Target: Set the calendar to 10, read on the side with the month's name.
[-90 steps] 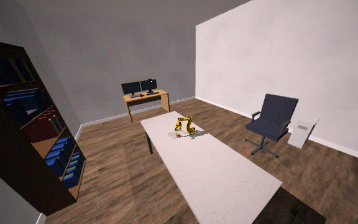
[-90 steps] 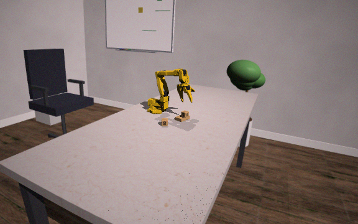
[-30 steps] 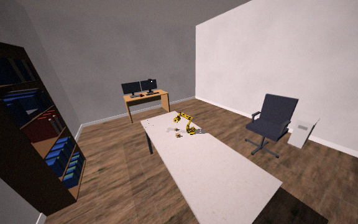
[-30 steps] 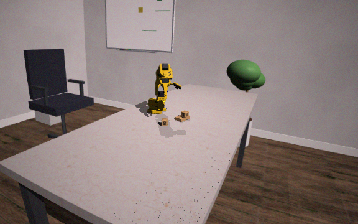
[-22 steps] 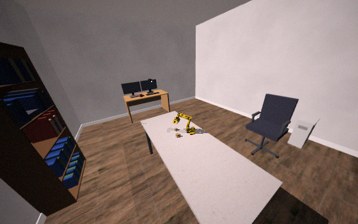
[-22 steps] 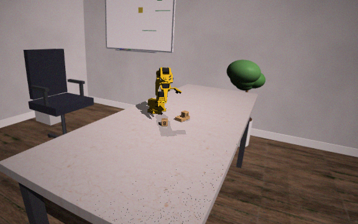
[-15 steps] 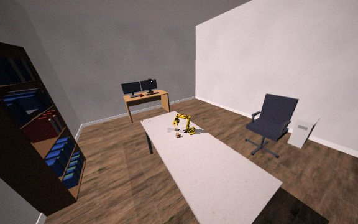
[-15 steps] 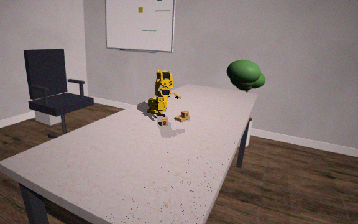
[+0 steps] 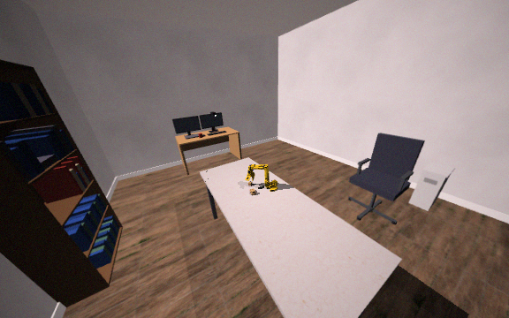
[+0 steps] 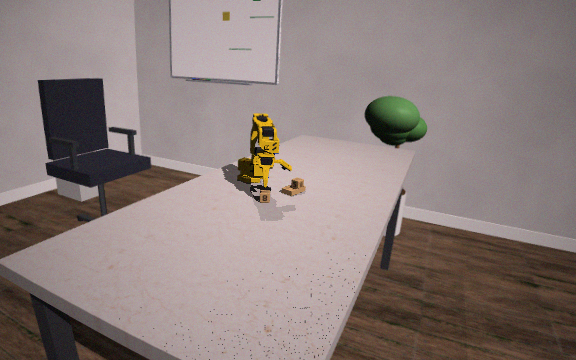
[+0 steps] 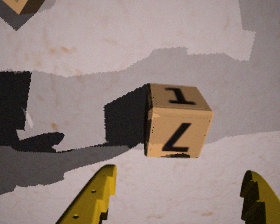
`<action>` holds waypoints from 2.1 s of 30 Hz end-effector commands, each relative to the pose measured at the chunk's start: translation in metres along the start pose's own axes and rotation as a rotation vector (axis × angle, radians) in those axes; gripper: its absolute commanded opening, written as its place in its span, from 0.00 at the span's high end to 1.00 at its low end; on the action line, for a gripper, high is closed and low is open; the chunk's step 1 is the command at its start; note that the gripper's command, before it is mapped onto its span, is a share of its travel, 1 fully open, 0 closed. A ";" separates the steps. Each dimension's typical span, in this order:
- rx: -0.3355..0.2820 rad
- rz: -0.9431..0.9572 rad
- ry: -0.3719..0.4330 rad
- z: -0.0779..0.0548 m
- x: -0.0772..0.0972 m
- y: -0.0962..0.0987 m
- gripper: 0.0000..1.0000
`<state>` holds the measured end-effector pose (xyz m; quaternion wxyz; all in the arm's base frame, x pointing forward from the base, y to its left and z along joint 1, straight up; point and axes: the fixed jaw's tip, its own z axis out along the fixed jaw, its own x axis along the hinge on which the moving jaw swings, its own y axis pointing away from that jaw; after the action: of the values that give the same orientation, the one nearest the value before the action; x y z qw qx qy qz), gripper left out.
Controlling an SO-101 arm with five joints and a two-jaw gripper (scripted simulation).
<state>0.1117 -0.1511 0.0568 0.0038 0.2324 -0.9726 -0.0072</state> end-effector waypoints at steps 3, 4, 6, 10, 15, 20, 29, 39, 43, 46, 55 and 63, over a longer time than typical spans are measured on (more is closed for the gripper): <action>0.065 0.023 -0.013 -0.007 0.000 -0.010 0.65; 0.065 0.023 -0.013 -0.007 0.000 -0.010 0.65; 0.065 0.023 -0.013 -0.007 0.000 -0.010 0.65; 0.065 0.023 -0.013 -0.007 0.000 -0.010 0.65; 0.065 0.023 -0.013 -0.007 0.000 -0.010 0.65; 0.065 0.023 -0.013 -0.007 -0.001 -0.010 0.65; 0.065 0.023 -0.013 0.000 -0.001 -0.011 0.65; 0.065 0.023 -0.013 0.012 -0.001 -0.012 0.65; 0.065 0.023 -0.013 0.019 -0.001 -0.012 0.65; 0.065 0.023 -0.013 0.023 -0.001 -0.012 0.65; 0.065 0.023 -0.013 0.031 -0.001 -0.012 0.65; 0.065 0.023 -0.013 0.033 -0.001 -0.012 0.65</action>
<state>0.1170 -0.1583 0.0216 -0.0050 0.2303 -0.9730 0.0136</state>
